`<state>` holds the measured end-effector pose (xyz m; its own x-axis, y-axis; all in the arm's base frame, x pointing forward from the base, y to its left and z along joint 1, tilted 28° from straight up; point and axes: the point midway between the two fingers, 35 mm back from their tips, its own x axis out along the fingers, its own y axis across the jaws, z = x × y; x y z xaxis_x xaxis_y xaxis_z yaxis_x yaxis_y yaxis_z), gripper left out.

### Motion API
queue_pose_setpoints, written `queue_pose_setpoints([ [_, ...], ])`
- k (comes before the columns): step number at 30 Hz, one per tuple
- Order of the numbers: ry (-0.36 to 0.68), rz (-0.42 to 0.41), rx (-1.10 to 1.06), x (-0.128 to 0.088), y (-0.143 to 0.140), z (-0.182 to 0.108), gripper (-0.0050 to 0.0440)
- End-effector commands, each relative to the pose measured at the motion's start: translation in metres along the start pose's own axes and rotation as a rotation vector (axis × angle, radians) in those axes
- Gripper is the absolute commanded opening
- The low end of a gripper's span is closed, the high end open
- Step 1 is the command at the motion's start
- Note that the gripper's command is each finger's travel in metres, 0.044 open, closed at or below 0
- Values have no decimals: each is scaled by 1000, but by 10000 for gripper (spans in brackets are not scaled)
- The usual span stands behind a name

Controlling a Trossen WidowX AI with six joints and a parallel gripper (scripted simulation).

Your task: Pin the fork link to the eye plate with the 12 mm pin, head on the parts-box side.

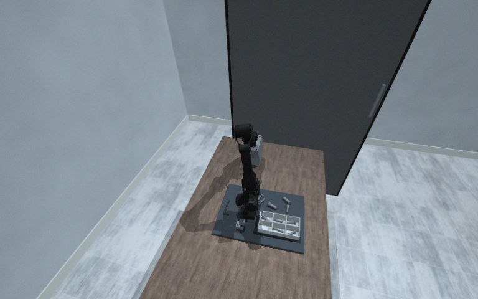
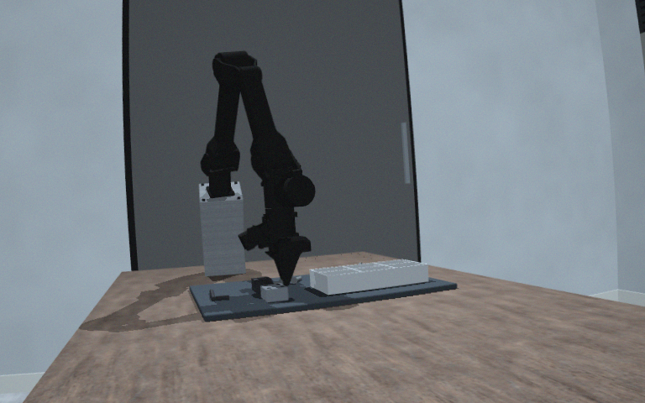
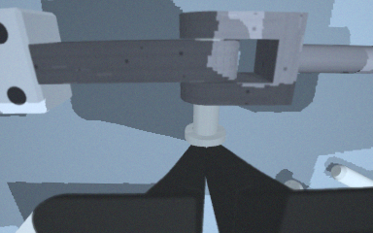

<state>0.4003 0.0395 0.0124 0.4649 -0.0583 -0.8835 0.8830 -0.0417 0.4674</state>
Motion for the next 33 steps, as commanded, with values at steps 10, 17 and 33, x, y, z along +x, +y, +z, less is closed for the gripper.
queue_pose_setpoints([
  [10,-17,-2,9,1,-1,11,0],
  [17,-17,-2,9,1,-1,14,0],
  [33,-17,-2,9,1,-1,20,0],
])
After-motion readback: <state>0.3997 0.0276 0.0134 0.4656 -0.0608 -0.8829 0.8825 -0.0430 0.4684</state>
